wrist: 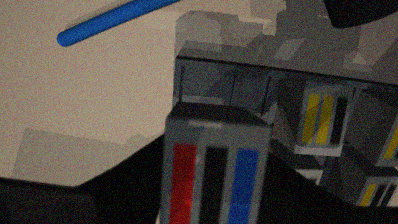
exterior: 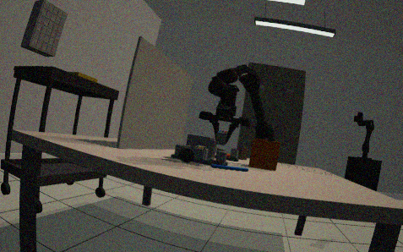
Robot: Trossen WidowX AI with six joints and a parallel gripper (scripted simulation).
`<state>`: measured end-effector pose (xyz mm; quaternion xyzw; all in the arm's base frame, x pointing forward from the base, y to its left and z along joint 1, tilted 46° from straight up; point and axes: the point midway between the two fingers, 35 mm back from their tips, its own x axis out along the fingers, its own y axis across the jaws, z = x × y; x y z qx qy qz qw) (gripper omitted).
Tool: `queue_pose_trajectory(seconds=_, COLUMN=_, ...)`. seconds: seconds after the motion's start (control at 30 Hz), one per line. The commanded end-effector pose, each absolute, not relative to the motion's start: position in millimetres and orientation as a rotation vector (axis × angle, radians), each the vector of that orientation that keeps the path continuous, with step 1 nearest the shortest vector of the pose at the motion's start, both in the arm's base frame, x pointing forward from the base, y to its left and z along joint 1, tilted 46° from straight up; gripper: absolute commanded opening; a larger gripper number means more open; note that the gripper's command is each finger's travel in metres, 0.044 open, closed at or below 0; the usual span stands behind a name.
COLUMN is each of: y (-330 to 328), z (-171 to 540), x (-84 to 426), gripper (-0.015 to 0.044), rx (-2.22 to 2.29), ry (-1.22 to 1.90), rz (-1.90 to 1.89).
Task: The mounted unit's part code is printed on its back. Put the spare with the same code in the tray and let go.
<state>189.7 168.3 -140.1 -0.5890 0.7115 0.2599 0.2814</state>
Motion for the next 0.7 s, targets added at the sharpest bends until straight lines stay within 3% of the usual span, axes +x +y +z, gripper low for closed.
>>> queue_pose_trajectory(seconds=0.0, y=173, z=-134, x=190, gripper=0.0, rx=-1.572, ry=1.908, rz=0.696)
queue_pose_trajectory(seconds=0.67, y=215, z=-101, x=192, gripper=0.0, rx=-1.571, ry=1.908, rz=0.698)
